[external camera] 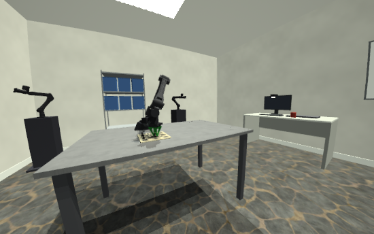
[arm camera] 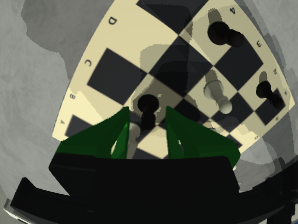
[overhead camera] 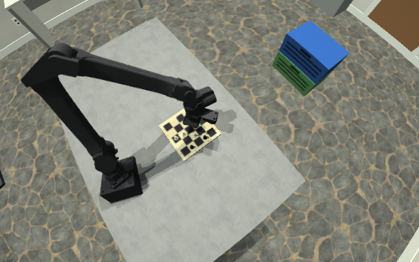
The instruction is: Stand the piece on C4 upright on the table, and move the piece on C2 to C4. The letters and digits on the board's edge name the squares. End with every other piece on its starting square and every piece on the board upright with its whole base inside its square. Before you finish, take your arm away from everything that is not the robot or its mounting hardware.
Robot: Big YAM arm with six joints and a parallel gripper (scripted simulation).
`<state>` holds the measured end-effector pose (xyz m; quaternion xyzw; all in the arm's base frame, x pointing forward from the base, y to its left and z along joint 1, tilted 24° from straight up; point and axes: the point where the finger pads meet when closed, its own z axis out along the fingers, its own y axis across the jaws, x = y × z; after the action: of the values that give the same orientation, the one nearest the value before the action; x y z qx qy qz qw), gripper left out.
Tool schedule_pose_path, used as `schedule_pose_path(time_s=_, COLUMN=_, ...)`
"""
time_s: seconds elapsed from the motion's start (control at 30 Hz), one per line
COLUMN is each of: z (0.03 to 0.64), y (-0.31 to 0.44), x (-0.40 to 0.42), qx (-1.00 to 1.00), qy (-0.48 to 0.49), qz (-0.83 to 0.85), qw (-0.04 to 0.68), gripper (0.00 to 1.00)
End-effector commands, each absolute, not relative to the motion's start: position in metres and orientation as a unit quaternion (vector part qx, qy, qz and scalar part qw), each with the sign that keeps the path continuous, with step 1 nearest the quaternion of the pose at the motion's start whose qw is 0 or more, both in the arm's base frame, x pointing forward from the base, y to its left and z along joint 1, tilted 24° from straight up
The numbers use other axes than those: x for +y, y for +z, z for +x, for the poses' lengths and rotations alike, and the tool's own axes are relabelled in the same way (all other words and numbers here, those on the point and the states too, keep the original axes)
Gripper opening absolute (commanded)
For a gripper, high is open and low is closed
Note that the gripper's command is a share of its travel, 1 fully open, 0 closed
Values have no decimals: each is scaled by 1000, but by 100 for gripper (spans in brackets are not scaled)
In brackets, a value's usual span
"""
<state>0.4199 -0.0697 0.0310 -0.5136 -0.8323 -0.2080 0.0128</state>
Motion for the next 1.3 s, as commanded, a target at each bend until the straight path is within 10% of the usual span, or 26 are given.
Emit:
schedule_pose_path(time_s=0.0, z=423, y=32, x=-69, qx=-833, qy=-207, qz=-513, qw=6, gripper=33)
schedule_pose_path(time_s=0.87, z=423, y=32, x=-69, qx=-833, qy=-207, qz=-513, qw=6, gripper=33)
schedule_pose_path(time_s=0.9, z=423, y=32, x=-69, qx=-833, qy=-207, qz=-513, qw=6, gripper=0)
schedule_pose_path(time_s=1.27, z=423, y=32, x=-69, qx=-833, qy=-207, qz=-513, qw=6, gripper=0)
